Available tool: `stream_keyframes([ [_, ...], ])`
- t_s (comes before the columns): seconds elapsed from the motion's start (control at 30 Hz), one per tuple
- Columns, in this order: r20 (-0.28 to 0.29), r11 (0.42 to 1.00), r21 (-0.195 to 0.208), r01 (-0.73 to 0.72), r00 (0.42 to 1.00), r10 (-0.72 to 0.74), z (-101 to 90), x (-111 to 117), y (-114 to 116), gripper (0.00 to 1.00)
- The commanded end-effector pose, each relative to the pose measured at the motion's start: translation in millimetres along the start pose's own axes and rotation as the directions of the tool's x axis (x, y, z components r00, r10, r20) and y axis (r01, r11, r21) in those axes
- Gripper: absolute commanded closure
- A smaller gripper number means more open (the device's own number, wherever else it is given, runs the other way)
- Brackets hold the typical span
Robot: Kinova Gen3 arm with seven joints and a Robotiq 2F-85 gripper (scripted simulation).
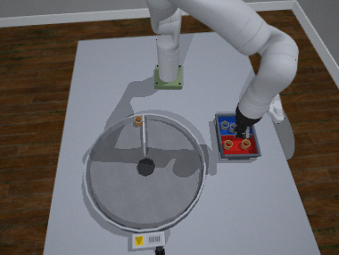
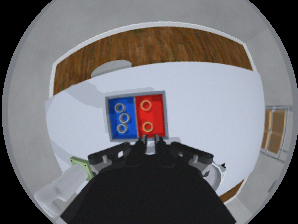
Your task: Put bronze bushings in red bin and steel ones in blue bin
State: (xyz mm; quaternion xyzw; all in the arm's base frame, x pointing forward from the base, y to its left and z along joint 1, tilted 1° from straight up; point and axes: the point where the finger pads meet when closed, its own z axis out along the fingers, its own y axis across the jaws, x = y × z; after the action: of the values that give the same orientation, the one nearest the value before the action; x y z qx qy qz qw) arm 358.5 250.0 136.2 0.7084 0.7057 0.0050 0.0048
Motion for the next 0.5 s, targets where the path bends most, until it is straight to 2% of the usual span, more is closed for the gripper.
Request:
stream_keyframes([
  [0.0,-0.001,1.000,-0.002,0.000,1.000,0.000,-0.6,0,0,0.84],
  [0.43,-0.001,1.000,-0.002,0.000,1.000,0.000,-0.6,0,0,0.84],
  [0.47,-0.001,1.000,-0.002,0.000,1.000,0.000,-0.3,-10,-2,0.86],
])
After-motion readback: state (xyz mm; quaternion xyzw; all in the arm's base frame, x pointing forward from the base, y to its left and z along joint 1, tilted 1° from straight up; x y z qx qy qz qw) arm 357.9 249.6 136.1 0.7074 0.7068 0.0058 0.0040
